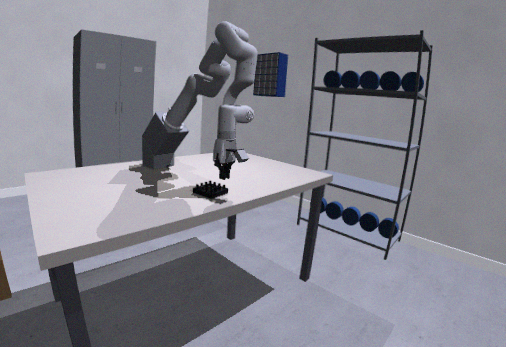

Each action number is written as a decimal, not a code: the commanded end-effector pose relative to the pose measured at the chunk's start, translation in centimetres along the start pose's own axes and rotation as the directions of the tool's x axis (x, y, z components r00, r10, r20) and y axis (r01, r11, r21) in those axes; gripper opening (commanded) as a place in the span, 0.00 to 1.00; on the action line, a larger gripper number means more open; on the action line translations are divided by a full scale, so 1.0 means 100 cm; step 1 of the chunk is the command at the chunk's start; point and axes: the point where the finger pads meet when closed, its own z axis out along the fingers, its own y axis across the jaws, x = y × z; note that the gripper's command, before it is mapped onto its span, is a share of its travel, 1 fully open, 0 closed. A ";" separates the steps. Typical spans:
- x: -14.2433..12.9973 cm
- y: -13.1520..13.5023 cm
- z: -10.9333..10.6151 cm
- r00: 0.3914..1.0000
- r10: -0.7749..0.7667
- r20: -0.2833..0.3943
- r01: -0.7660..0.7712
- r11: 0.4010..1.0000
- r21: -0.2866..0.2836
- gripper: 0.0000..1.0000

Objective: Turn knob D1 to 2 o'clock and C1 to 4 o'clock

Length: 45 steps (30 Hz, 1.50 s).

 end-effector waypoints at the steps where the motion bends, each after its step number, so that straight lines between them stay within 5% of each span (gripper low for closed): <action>1: 0.001 0.000 -0.001 1.000 -0.003 -0.001 0.003 1.000 -0.001 0.19; 9: 0.001 0.001 -0.002 0.990 -0.140 0.000 0.140 0.990 -0.001 0.19; 23: 0.002 0.001 -0.007 0.879 -0.476 0.001 0.476 0.879 -0.002 0.19; 38: 0.002 0.001 -0.012 0.579 -0.816 0.002 0.816 0.579 -0.001 0.19; 40: 0.002 0.001 -0.012 0.579 -0.816 0.002 0.816 0.579 -0.001 0.19; 41: 0.002 0.001 -0.013 0.511 -0.860 0.002 0.860 0.511 -0.001 0.19; 45: 0.002 0.001 -0.014 0.427 -0.904 0.002 0.904 0.427 -0.001 0.19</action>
